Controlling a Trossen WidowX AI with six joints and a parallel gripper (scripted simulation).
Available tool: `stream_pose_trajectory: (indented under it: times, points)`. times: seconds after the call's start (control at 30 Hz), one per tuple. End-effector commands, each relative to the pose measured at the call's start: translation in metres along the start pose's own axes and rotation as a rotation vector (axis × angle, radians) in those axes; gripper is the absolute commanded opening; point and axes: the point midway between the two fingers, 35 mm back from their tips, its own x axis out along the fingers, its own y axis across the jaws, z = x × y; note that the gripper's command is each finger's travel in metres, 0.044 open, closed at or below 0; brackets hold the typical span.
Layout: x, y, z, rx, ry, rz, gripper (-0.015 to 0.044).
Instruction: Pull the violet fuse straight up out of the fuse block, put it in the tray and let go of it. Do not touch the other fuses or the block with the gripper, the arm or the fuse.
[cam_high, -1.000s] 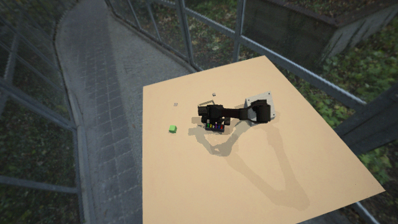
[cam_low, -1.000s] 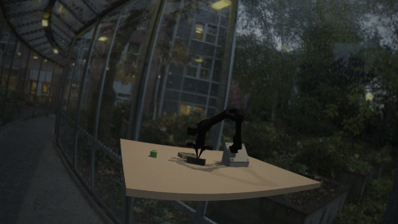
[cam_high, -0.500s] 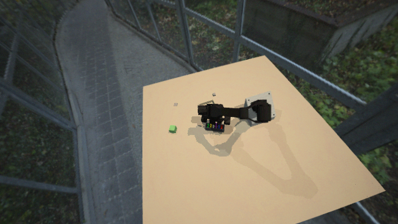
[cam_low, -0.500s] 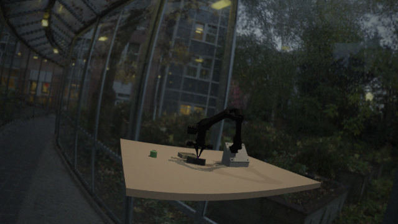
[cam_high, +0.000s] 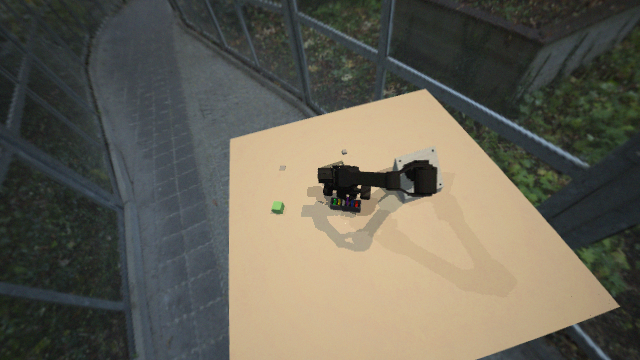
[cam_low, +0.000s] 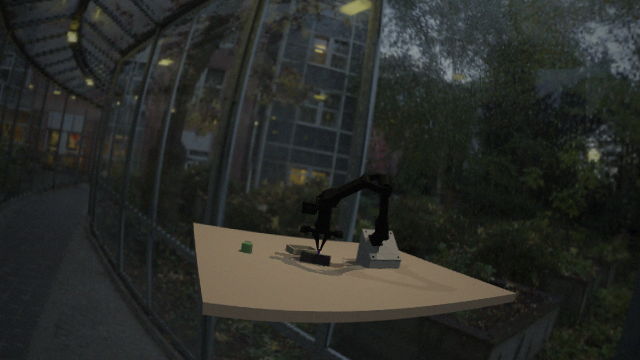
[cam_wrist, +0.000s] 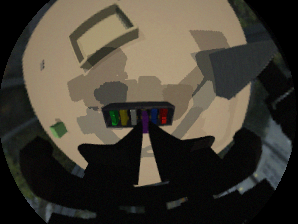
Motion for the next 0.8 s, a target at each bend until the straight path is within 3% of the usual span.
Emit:
stream_pose_trajectory:
  times: [0.0, 0.77]
  points:
    - [-0.004, 0.001, 0.0, -0.008, -0.004, 0.006, 0.0]
    - [-0.02, 0.001, 0.0, -0.007, -0.003, 0.006, 0.0]
